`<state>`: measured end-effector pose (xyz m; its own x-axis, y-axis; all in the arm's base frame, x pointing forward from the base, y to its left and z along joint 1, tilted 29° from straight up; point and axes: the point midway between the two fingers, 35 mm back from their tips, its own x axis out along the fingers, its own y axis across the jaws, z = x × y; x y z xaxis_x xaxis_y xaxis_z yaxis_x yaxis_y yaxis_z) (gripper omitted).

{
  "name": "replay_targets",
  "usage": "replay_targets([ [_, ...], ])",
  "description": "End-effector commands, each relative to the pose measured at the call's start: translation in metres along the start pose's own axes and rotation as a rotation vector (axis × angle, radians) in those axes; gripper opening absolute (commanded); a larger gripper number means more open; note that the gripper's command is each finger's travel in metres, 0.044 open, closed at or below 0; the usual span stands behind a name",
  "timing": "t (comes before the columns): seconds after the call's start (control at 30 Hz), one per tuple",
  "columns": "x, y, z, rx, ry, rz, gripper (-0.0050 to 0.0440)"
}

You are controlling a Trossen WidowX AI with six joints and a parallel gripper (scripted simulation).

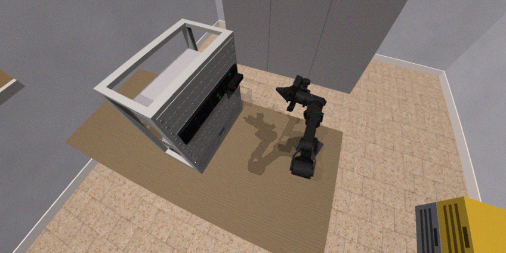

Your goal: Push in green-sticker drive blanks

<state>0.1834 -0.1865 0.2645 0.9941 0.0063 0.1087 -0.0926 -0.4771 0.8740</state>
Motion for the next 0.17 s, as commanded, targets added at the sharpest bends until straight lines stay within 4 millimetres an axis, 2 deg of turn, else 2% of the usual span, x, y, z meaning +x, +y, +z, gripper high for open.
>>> replay_targets([
  [0.0,0.0001,0.0017,-0.0008,-0.007,0.003,-0.002,0.0],
  [0.13,0.0001,0.0017,-0.0008,-0.007,0.003,-0.002,0.0],
])
